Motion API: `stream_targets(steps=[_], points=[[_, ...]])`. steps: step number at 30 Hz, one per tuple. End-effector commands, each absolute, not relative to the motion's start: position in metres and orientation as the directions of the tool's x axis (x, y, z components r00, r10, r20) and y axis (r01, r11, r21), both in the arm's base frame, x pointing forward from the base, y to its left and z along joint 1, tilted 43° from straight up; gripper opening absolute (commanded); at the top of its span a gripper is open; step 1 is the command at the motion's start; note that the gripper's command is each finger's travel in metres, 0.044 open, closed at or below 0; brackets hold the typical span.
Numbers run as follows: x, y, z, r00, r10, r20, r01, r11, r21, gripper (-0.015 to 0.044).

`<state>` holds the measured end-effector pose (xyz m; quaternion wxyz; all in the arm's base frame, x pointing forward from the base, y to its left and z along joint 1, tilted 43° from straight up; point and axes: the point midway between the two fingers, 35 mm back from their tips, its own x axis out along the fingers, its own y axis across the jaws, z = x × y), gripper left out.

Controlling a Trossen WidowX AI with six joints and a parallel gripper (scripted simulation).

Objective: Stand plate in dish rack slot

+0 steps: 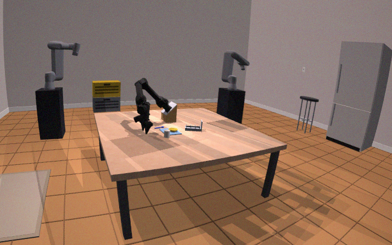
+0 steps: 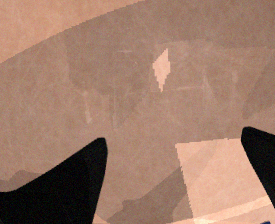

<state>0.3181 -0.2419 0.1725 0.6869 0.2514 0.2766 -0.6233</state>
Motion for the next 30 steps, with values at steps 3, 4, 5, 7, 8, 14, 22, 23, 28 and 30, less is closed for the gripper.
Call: stream_targets(steps=[3, 4, 5, 7, 8, 14, 22, 23, 28, 30], points=[[0.325, -0.216, 0.149, 0.060, -0.696, -0.715, 0.965, 0.224, -0.138, 0.0400], [0.326, -0.211, 0.146, 0.060, -0.693, -0.718, 0.955, 0.249, -0.160, 0.0400], [0.327, -0.206, 0.143, 0.061, -0.690, -0.721, 0.945, 0.273, -0.182, 0.0400], [0.329, -0.196, 0.137, 0.062, -0.685, -0.726, 0.920, 0.321, -0.225, 0.0400], [0.330, -0.191, 0.134, 0.062, -0.683, -0.728, 0.906, 0.344, -0.246, 0.0400], [0.333, -0.163, 0.117, 0.062, -0.672, -0.738, 0.800, 0.475, -0.365, 0.0400], [0.332, -0.126, 0.096, 0.061, -0.663, -0.746, 0.606, 0.619, -0.501, 0.0400], [0.332, -0.121, 0.094, 0.061, -0.663, -0.746, 0.578, 0.633, -0.515, 0.0400], [0.328, -0.099, 0.082, 0.060, -0.662, -0.747, 0.428, 0.693, -0.580, 0.0400], [0.327, -0.091, 0.077, 0.060, -0.663, -0.746, 0.364, 0.711, -0.602, 0.0400]])
